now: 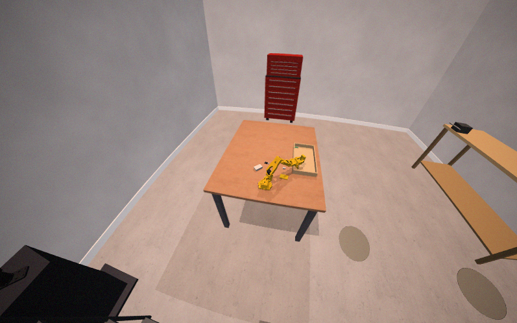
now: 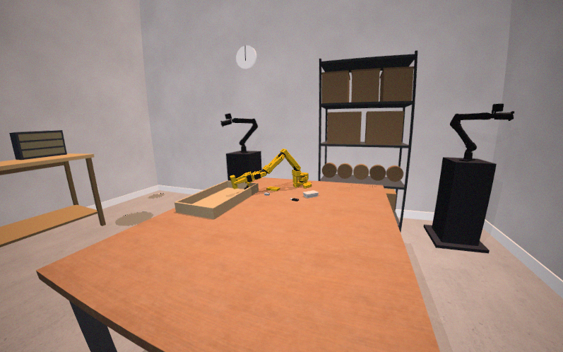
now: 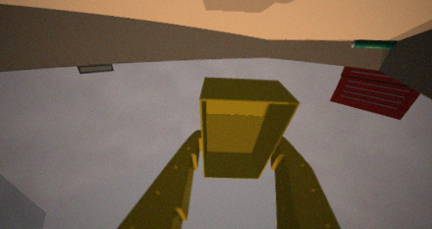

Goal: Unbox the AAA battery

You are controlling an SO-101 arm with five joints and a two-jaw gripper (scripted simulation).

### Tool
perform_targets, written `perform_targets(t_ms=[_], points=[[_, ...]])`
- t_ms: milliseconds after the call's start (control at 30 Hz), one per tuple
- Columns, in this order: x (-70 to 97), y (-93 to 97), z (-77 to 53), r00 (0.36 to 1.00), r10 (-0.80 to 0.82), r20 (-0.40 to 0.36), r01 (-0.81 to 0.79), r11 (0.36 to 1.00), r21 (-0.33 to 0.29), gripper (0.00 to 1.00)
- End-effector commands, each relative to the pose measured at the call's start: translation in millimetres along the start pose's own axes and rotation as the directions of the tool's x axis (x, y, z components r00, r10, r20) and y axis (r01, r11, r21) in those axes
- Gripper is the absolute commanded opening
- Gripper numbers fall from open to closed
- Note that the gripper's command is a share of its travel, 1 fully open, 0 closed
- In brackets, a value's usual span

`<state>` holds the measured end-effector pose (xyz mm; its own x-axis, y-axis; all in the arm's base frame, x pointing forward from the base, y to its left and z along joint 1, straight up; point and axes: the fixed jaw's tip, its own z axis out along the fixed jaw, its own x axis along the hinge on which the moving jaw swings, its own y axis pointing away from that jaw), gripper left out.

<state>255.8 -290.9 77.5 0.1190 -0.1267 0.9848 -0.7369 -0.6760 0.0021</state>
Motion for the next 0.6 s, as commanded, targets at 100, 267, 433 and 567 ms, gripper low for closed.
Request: perform_targets(t_ms=[100,267,433,567], points=[[14.5,-3.2,0.3,1.000,-0.005,-0.018,0.005,1.000,0.008,0.22],[13.8,-3.2,0.3,1.000,-0.005,-0.010,0.005,1.000,0.008,0.22],[13.1,-3.2,0.3,1.000,-0.005,-0.002,0.005,1.000,0.008,0.22],[12.9,-3.2,0.3,1.000,-0.005,0.000,0.005,1.000,0.008,0.22]])
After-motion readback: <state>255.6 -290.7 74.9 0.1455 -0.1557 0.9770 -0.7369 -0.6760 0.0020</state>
